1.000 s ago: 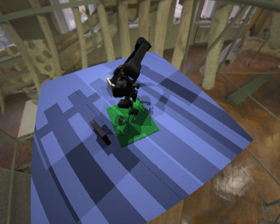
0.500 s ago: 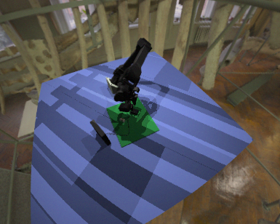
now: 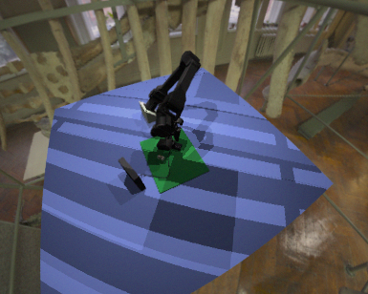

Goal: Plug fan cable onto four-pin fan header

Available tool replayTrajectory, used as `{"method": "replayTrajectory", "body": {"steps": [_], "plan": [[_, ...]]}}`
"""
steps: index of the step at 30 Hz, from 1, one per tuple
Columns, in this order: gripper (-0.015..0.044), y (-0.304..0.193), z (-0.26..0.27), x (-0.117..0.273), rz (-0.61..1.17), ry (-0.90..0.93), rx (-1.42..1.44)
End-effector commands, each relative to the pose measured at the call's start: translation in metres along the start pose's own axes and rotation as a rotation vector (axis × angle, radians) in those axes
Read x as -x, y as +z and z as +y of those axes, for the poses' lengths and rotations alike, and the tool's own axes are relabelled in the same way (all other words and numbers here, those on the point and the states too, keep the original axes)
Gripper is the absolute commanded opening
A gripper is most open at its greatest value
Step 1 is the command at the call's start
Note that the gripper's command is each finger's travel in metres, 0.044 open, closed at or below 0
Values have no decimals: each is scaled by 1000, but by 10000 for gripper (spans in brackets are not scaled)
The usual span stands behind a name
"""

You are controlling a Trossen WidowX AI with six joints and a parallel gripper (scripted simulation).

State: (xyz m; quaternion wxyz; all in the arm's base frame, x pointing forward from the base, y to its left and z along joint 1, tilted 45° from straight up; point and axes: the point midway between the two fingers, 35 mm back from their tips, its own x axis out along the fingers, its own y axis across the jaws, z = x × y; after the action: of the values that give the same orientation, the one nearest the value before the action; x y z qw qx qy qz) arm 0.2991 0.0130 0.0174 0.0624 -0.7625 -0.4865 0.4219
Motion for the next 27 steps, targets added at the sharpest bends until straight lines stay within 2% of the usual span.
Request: {"method": "replayTrajectory", "body": {"steps": [1,11,16,27], "plan": [[210,2,-1,-8,4,-3,-4],[210,4,-2,-18,5,-4,-4],[79,4,-1,-15,0,-3,-1],[0,3,-1,-13,0,-2,-1]]}}
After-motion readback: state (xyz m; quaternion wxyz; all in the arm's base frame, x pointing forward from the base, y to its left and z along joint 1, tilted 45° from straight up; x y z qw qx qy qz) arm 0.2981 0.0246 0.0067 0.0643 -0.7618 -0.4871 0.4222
